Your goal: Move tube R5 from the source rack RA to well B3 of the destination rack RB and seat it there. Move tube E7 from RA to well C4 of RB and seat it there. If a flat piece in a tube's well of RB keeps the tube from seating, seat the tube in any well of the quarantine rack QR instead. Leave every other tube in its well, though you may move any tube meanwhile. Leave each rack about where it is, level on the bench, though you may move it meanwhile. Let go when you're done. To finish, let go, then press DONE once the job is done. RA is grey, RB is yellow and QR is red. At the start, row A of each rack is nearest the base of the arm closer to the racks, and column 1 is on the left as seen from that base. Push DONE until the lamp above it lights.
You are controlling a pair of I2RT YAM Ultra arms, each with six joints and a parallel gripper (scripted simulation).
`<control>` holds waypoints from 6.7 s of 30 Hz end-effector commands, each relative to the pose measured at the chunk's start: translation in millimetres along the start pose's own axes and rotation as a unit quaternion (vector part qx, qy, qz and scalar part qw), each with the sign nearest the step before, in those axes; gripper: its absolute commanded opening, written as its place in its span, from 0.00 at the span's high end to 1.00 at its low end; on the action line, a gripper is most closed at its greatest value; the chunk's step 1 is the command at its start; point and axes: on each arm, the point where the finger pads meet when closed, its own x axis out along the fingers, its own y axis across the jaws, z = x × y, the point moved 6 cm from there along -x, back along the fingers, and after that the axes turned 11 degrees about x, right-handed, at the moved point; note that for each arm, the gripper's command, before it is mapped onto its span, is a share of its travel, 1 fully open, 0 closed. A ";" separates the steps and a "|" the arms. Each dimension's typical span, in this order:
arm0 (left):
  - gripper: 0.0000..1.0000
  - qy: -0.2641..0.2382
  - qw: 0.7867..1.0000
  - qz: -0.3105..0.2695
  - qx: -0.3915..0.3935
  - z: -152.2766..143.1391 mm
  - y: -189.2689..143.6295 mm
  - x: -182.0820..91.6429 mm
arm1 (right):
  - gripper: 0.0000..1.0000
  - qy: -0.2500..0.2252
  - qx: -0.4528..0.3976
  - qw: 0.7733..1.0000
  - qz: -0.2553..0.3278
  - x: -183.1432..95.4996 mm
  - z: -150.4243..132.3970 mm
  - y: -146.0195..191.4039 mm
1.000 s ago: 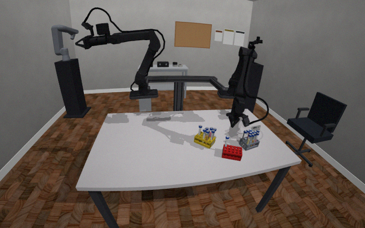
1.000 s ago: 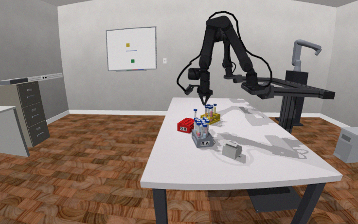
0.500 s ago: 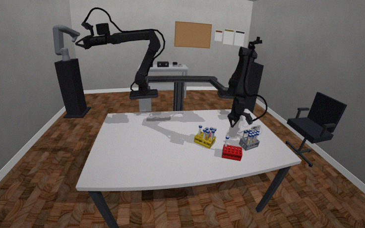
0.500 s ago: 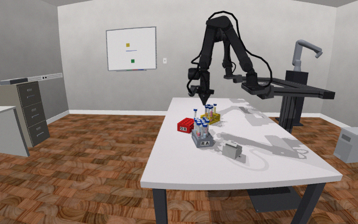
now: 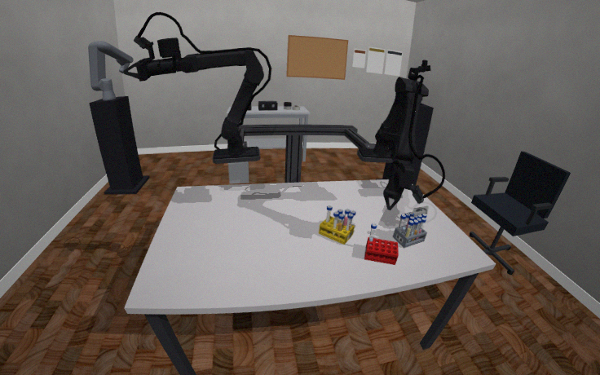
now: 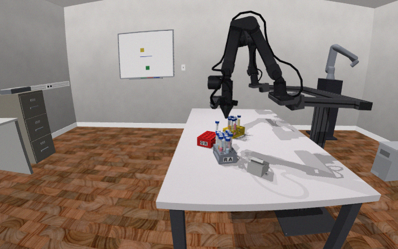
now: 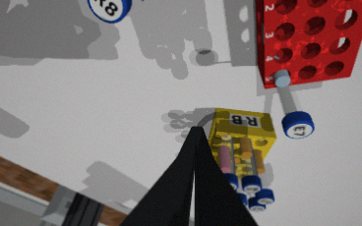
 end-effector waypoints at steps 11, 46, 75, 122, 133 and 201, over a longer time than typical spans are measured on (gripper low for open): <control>1.00 -0.004 1.000 -0.008 0.014 26.5 28.5 -3.4 | 1.00 -0.027 0.004 1.000 -0.006 -11.9 22.6 -2.7; 1.00 -0.003 1.000 -0.005 0.014 86.7 117.3 -0.1 | 1.00 -0.027 0.004 1.000 -0.006 -11.9 22.6 -2.7; 1.00 0.002 1.000 -0.005 0.014 93.7 197.4 3.3 | 1.00 -0.027 0.004 1.000 -0.006 -11.9 22.6 -2.7; 1.00 -0.011 1.000 0.000 0.015 61.3 288.1 -2.7 | 1.00 -0.027 0.004 1.000 -0.006 -11.9 22.6 -2.7; 1.00 -0.012 1.000 0.001 0.017 79.0 289.8 24.9 | 1.00 -0.027 0.004 1.000 -0.006 -11.9 22.6 -2.7; 1.00 -0.012 1.000 0.003 0.019 78.0 288.7 107.6 | 1.00 -0.027 0.004 1.000 -0.006 -11.9 22.6 -2.7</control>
